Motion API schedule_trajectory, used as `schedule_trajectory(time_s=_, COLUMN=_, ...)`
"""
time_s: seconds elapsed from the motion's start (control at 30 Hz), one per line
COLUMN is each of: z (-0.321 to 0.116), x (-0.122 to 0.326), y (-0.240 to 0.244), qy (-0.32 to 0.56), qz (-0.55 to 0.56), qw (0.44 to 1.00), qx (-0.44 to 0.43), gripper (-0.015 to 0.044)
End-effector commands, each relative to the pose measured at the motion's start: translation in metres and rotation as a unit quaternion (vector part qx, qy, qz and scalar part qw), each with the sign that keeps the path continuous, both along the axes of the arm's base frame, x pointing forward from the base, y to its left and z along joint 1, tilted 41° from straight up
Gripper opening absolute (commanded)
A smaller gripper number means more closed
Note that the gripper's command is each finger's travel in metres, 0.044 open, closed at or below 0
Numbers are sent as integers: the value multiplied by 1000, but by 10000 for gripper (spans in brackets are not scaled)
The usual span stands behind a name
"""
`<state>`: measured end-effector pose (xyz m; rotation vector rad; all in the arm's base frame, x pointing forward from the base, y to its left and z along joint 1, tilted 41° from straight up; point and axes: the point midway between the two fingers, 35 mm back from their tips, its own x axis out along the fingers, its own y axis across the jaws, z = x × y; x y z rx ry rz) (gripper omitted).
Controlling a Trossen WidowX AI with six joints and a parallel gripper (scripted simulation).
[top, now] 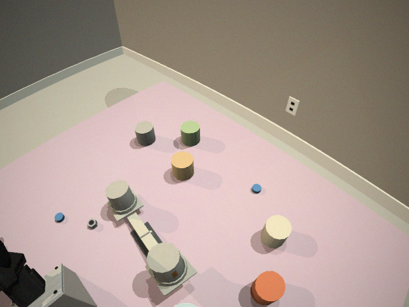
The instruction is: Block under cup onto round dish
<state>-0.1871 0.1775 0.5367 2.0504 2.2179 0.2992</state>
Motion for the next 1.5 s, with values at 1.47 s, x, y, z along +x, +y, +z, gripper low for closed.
schedule_trajectory(time_s=1.47, z=-112, x=203, y=152, qy=-554, qz=-192, qw=785, qx=-199, gripper=440)
